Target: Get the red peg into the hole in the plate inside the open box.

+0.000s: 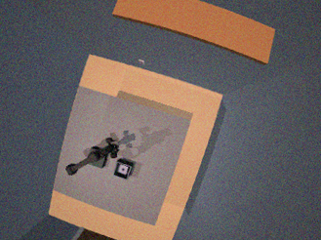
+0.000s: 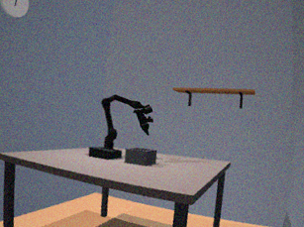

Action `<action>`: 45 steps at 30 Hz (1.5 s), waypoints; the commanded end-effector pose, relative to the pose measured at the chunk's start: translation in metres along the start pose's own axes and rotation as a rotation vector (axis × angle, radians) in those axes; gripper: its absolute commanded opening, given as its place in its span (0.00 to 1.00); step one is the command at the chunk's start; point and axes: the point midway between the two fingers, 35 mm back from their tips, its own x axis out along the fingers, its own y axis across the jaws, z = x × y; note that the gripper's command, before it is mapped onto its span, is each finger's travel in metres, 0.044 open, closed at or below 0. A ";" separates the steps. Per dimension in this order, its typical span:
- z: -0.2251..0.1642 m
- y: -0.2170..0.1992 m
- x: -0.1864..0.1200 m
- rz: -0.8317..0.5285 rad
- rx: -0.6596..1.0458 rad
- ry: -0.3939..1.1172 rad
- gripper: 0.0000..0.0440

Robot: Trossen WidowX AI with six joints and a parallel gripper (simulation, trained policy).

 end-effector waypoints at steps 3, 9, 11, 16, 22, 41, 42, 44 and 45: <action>-0.019 -0.015 0.008 -0.061 0.187 0.077 1.00; -0.039 -0.029 0.013 -0.127 0.372 0.148 1.00; -0.046 -0.033 0.015 -0.151 0.433 0.170 1.00; -0.063 -0.044 0.020 -0.218 0.585 0.225 1.00; -0.084 -0.054 0.029 -0.308 0.764 0.283 1.00; -0.137 -0.069 0.092 -0.453 1.186 0.271 1.00; -0.138 -0.069 0.095 -0.451 1.200 0.265 1.00; -0.142 -0.069 0.101 -0.449 1.226 0.255 0.98; -0.143 -0.069 0.104 -0.449 1.239 0.251 0.96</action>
